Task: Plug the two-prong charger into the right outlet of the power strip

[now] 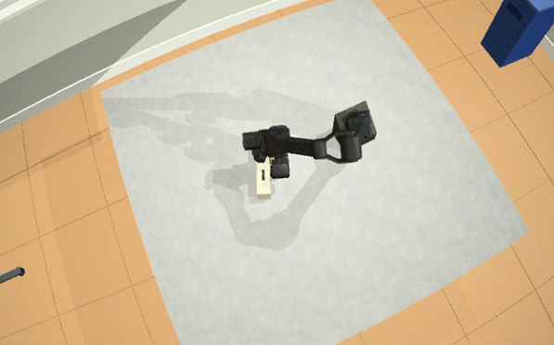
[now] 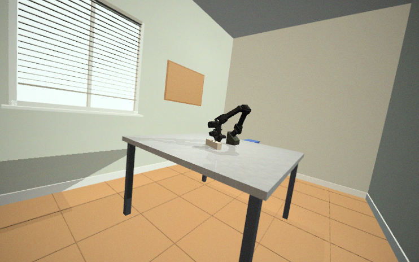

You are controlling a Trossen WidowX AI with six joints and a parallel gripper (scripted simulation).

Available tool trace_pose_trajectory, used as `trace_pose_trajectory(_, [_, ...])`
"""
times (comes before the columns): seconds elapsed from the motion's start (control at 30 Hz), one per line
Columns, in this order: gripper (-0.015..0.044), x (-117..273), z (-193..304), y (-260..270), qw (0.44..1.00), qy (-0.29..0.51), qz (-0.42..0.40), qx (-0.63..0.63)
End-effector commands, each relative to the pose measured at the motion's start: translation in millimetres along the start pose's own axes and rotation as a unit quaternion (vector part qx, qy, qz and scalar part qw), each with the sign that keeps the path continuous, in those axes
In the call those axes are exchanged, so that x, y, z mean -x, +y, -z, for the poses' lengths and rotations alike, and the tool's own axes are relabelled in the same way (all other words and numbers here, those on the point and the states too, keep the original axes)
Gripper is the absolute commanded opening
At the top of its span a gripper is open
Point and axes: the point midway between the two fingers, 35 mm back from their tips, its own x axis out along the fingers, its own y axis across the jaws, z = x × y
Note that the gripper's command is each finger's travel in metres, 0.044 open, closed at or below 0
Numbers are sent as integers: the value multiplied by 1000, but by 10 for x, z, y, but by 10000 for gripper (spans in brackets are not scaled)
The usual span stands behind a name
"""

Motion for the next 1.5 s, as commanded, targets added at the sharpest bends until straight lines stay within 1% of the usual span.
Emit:
trace_pose_trajectory(0.0, [0, -1, -2, -2, 1000, 1, 0, -2])
trace_pose_trajectory(1.47, [0, 11, -123, 1, 1000, 1, 0, -2])
